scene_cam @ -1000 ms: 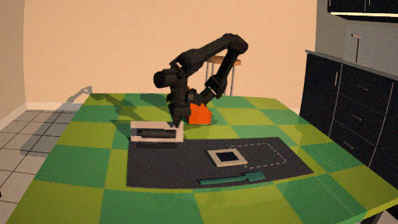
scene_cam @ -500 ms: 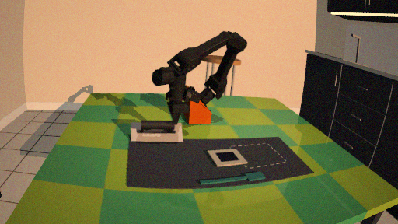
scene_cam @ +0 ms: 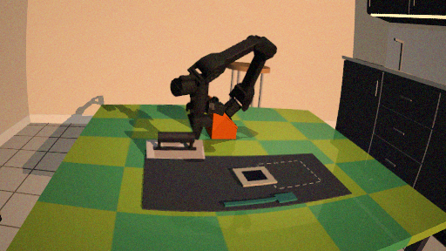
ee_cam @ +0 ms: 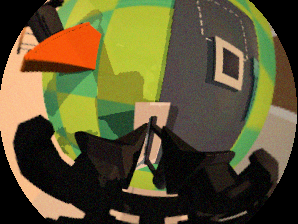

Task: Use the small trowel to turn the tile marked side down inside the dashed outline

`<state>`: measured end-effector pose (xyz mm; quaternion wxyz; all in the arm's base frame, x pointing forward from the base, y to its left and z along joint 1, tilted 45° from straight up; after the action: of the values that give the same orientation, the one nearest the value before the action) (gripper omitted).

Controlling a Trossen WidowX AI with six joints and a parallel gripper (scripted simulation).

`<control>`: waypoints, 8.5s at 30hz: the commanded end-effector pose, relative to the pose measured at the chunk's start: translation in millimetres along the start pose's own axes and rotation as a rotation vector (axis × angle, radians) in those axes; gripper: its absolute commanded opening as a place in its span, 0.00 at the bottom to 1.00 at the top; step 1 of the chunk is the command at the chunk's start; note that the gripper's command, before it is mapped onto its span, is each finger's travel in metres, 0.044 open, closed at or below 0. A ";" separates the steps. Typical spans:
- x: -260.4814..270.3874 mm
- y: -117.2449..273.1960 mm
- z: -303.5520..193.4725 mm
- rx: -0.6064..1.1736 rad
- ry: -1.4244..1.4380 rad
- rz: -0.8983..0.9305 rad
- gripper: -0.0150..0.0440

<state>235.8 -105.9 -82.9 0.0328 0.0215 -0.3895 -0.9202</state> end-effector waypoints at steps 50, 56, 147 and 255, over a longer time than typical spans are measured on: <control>-78.7 17.9 3.8 0.009 0.021 -0.009 0.34; -78.7 17.9 3.8 0.009 0.021 -0.009 0.42; -30.9 36.4 -43.3 0.008 -1.735 -0.026 0.71; 13.1 1.5 -74.5 -0.012 -3.096 -0.021 0.47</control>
<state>228.0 -162.0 -133.6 0.3966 0.9174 0.0263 0.0186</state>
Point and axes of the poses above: the point midway between the two fingers, 35 mm back from their tips, its own y axis back along the fingers, its own x axis across the jaws, z = x × y, the point moved 1 cm from there along y, back along the fingers
